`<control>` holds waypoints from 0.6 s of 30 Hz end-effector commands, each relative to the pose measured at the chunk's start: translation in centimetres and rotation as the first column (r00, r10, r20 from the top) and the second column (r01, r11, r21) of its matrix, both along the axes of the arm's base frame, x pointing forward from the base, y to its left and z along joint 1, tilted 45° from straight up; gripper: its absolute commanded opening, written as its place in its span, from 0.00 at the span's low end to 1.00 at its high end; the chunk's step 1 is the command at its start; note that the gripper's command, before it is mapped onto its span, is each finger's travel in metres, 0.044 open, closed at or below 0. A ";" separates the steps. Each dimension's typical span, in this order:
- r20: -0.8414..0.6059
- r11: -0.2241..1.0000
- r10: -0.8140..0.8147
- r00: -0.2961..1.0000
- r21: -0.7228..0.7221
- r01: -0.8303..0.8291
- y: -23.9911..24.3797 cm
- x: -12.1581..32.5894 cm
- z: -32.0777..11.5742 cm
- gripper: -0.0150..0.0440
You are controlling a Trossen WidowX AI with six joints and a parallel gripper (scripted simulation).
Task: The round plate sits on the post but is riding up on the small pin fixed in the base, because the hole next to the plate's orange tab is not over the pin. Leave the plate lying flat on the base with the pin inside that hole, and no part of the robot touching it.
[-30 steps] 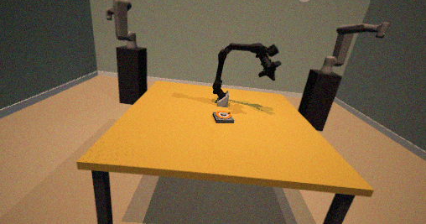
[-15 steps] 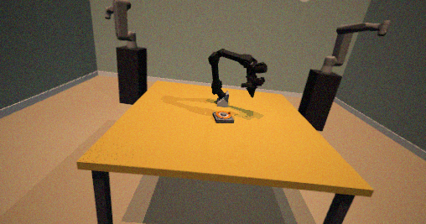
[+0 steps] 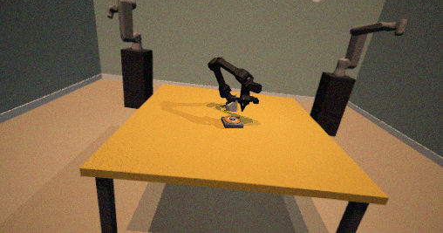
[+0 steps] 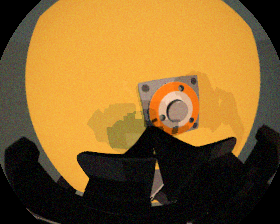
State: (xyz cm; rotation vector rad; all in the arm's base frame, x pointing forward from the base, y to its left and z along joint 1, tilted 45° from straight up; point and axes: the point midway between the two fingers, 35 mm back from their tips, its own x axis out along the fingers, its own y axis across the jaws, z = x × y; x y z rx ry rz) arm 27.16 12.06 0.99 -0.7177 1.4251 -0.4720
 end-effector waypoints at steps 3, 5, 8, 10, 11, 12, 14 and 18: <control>0.023 1.000 -0.030 0.999 -0.004 0.030 -0.3 0.1 0.2 0.25; 0.023 1.000 -0.030 0.999 -0.003 0.030 -0.6 0.1 0.0 0.25; 0.023 1.000 -0.030 0.999 -0.003 0.030 -1.4 0.3 -1.0 0.25; 0.023 1.000 -0.030 0.999 -0.003 0.030 -2.1 0.5 -1.7 0.25; 0.024 1.000 -0.030 0.999 -0.004 0.030 -2.5 0.5 -2.0 0.25; 0.024 1.000 -0.030 0.999 -0.004 0.030 -2.8 0.6 -2.4 0.25; 0.024 1.000 -0.030 0.999 -0.005 0.030 -3.5 0.7 -3.0 0.25; 0.024 1.000 -0.030 0.999 -0.005 0.030 -3.7 0.7 -3.2 0.25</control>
